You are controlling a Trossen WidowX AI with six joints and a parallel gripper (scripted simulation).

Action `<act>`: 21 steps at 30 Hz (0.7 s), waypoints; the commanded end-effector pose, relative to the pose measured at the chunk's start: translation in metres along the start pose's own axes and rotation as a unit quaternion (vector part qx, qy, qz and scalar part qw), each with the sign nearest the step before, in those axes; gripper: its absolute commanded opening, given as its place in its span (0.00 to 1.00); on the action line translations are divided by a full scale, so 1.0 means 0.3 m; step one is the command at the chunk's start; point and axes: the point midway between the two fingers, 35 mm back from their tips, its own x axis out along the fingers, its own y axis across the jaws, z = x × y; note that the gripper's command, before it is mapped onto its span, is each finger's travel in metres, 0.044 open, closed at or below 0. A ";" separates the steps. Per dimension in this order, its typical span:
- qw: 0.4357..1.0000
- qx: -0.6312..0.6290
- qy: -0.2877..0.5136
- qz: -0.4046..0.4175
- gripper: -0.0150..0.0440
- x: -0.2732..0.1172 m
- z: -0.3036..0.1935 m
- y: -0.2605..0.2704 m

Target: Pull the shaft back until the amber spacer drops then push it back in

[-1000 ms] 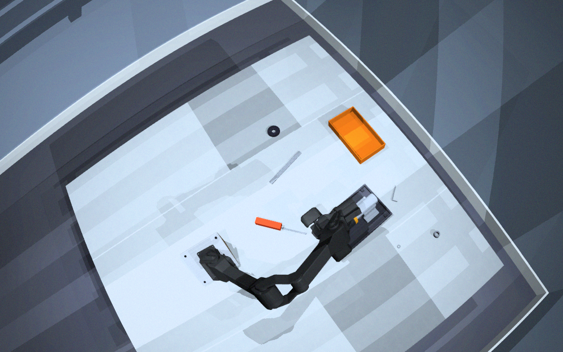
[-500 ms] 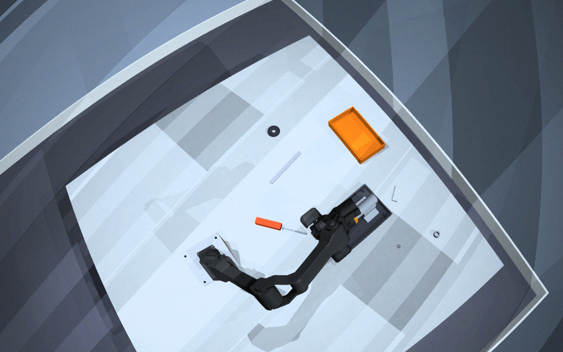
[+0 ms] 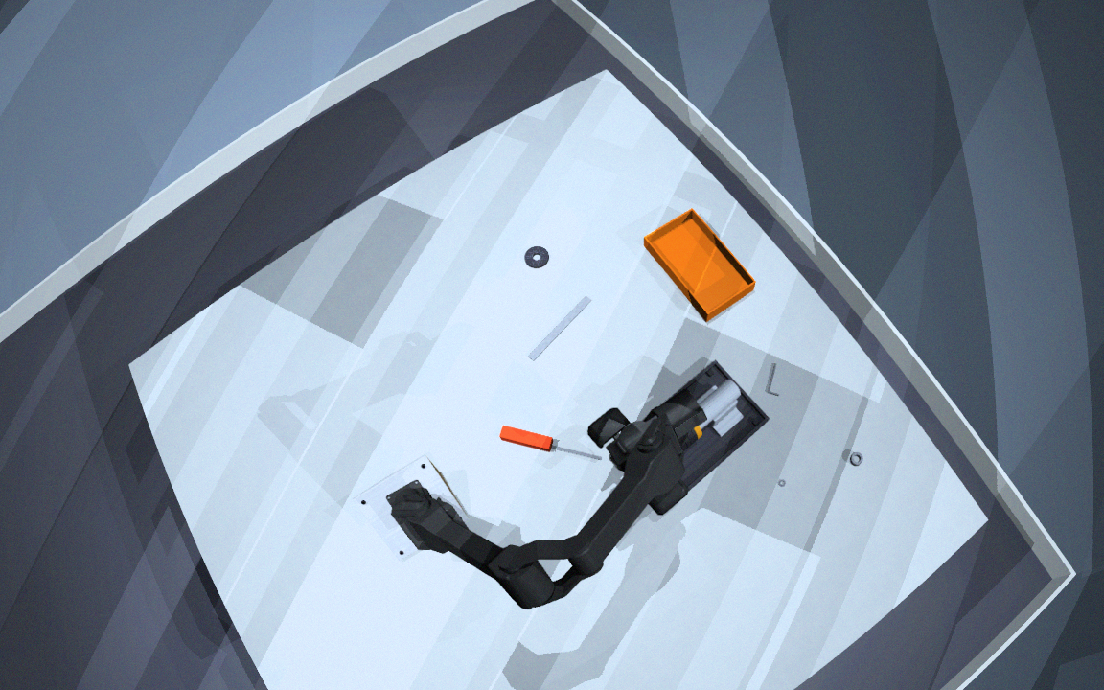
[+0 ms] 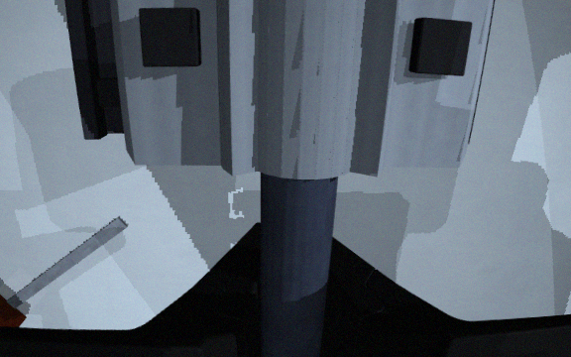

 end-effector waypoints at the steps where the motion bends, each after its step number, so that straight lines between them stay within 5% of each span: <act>1: 1.000 -0.001 0.001 -0.001 0.25 0.000 -0.004 -0.001; 21: 1.000 -0.001 0.001 -0.001 0.25 0.000 -0.013 -0.001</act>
